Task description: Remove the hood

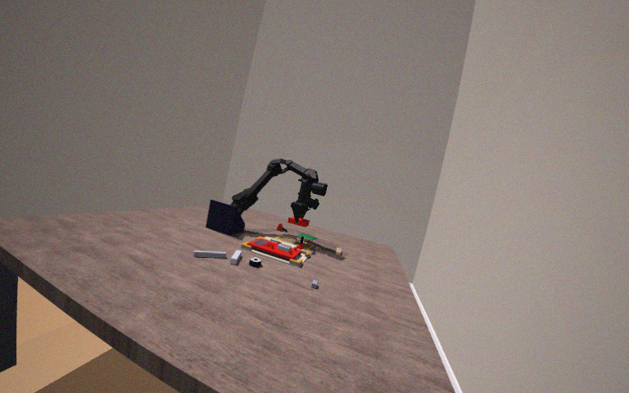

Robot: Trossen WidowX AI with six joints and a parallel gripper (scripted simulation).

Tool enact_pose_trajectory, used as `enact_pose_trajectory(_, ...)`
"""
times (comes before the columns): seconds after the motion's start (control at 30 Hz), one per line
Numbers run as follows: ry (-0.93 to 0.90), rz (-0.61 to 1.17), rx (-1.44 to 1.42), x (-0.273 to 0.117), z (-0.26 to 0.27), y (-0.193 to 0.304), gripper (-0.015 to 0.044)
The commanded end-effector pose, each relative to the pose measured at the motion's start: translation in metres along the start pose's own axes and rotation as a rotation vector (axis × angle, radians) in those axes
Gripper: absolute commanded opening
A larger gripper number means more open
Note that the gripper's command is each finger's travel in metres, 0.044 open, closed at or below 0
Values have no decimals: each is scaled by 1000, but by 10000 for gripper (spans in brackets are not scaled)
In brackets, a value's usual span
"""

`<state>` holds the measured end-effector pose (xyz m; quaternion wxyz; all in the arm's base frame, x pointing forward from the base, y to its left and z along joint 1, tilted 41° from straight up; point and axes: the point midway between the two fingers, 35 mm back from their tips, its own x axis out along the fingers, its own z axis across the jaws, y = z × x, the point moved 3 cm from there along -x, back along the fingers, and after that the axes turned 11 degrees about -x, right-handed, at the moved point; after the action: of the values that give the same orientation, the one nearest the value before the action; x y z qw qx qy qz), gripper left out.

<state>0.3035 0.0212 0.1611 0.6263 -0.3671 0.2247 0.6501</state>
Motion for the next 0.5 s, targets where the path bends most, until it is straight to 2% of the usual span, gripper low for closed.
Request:
enact_pose_trajectory(0.0, -6, -2, 12, 1, 1, 1, 0)
enact_pose_trajectory(0.47, -4, -2, 12, 14, 1, 0, 0)
